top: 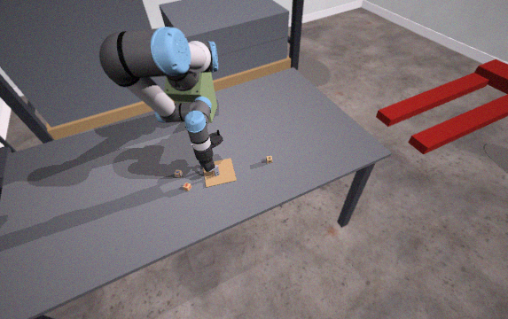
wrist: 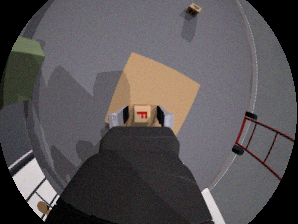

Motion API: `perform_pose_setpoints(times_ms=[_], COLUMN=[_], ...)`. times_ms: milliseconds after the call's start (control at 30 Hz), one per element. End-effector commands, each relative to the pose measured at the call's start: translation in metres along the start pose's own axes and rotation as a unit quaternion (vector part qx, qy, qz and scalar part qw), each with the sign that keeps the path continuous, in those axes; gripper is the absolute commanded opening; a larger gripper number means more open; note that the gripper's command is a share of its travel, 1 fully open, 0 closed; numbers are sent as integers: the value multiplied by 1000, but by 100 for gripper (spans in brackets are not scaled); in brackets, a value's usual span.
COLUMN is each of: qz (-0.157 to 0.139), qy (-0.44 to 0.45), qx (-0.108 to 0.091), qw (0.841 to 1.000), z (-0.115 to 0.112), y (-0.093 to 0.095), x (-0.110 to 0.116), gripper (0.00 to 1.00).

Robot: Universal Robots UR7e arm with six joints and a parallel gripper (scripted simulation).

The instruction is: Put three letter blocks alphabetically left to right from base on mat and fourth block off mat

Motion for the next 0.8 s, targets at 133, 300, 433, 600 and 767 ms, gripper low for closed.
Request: perform_pose_setpoints(times_ms=[133,300,433,600,767], qz=[-1,-1,-1,-1,-1], qy=[0,0,0,0,0], qx=[1,1,1,1,1], qw=[1000,1000,1000,1000,1000], z=[0,0,0,0,0], y=[0,0,0,0,0], x=[1,1,1,1,1], gripper=[100,100,100,100,79])
Point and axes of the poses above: the point where the finger pads meet when closed, its own y axis out along the fingers, its own z axis across the jaws, x = y × z, the point moved 10 cm from there along -y, back along the fingers, and after that the axes turned 13 degrees about -y, right-handed, at the moved point
